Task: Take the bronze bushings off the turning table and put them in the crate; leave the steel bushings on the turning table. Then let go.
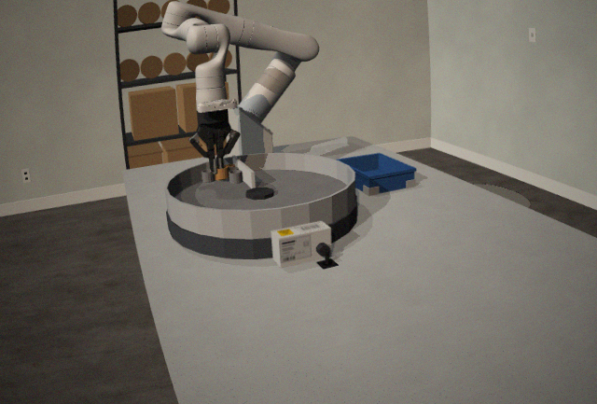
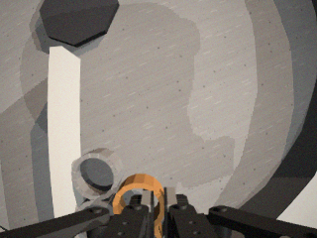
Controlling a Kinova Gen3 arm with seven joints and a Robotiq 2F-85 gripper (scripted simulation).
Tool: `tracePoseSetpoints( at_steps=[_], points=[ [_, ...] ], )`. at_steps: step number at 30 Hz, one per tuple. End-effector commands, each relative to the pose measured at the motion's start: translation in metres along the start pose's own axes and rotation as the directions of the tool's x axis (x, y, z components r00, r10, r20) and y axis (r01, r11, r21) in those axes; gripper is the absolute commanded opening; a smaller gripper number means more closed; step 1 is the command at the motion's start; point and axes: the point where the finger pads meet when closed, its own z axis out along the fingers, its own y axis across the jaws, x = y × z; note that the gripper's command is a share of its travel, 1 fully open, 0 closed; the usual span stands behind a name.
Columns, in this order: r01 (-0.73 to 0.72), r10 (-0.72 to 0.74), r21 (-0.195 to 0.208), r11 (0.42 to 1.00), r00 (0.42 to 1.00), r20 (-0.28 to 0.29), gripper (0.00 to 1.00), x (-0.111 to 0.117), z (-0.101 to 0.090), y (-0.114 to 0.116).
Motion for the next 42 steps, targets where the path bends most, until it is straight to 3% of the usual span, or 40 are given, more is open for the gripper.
tracePoseSetpoints(
  at_steps=[1, 42],
  points=[
    [-0.001, 0.001, -0.005, 1.000, 1.000, -0.003, 0.00, 0.000, -0.004, 0.002],
    [-0.001, 0.001, -0.005, 1.000, 1.000, -0.002, 0.00, 0.000, -0.019, 0.002]
  ],
)
